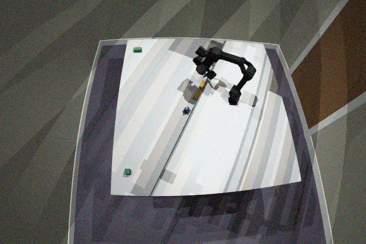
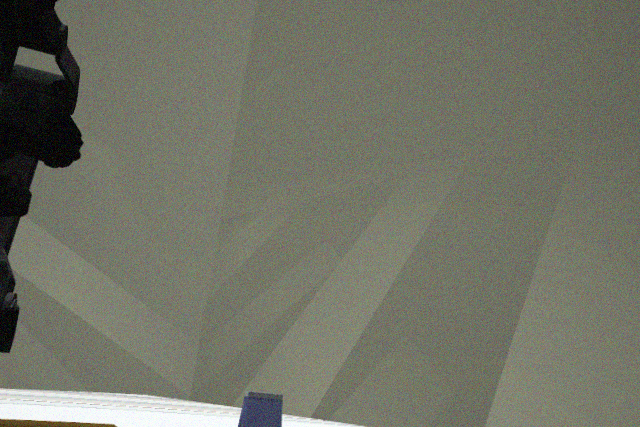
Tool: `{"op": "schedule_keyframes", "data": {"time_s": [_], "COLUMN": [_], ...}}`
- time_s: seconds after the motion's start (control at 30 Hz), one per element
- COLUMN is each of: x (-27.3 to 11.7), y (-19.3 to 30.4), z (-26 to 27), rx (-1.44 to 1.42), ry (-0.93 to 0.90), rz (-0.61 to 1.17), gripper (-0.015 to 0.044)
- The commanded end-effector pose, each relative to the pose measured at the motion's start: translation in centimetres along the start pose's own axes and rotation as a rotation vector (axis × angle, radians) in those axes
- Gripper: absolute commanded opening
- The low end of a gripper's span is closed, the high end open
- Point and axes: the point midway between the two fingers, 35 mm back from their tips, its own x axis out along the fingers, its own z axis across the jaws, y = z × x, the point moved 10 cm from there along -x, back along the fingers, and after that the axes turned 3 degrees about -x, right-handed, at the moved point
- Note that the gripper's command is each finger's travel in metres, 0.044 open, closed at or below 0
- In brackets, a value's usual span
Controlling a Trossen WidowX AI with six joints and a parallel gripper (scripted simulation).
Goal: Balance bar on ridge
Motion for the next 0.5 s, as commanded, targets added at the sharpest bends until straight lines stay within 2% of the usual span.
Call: {"op": "schedule_keyframes", "data": {"time_s": [0.0, 0.23, 0.47], "x": [1.3, 2.7, 2.9], "y": [-1.3, -3.3, -3.4], "z": [1.0, 2.6, 2.8], "rx": [-0.118, -0.315, -0.335], "ry": [-0.083, -0.203, -0.215], "rz": [0.031, 0.074, 0.078], "gripper": [0.0315, 0.0315, 0.0315]}}
